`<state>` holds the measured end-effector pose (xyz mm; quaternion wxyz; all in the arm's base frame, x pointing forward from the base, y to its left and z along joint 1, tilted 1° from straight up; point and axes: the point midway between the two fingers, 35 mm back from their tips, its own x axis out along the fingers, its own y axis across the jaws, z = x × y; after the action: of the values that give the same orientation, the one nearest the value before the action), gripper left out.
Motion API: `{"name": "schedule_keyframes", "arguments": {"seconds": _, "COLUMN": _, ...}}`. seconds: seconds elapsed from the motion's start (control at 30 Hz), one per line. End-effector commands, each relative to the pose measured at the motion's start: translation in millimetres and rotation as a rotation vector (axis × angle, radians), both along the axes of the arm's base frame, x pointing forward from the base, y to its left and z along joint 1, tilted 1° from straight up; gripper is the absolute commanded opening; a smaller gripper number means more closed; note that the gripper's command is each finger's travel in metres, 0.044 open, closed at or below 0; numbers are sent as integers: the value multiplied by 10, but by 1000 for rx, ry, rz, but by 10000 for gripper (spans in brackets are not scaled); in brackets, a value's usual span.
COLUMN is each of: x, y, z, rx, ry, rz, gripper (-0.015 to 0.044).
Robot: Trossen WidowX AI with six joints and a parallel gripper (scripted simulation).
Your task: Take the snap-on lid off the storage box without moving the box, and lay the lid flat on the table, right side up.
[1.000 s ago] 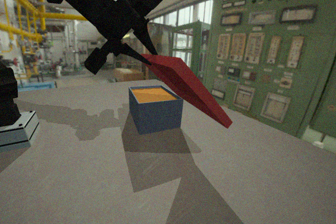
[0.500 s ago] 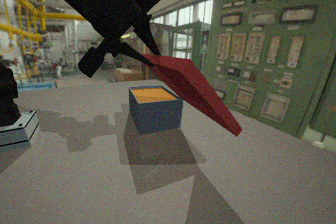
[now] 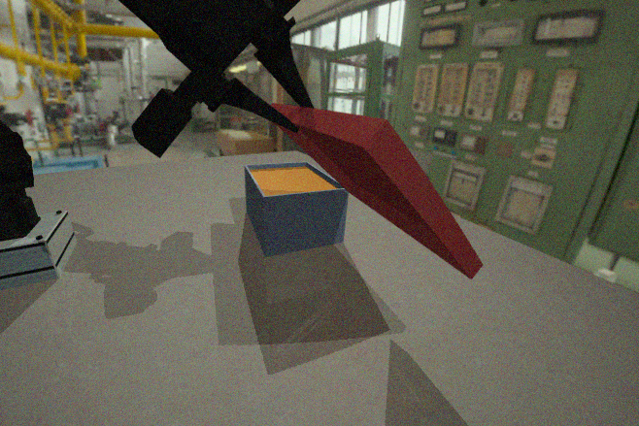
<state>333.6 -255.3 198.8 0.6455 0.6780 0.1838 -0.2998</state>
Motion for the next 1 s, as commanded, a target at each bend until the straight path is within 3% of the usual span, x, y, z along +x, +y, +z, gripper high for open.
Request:
{"name": "schedule_keyframes", "arguments": {"seconds": 0.0, "x": -3, "y": -84, "z": 64, "rx": -13, "ry": -15, "rz": 10, "gripper": 0}}
{"name": "schedule_keyframes", "arguments": {"seconds": 0.57, "x": -105, "y": -402, "z": 73, "rx": -15, "ry": -14, "rz": 10, "gripper": 0}}
{"name": "schedule_keyframes", "arguments": {"seconds": 0.97, "x": -113, "y": -397, "z": 28, "rx": -15, "ry": -13, "rz": 10, "gripper": 0}}
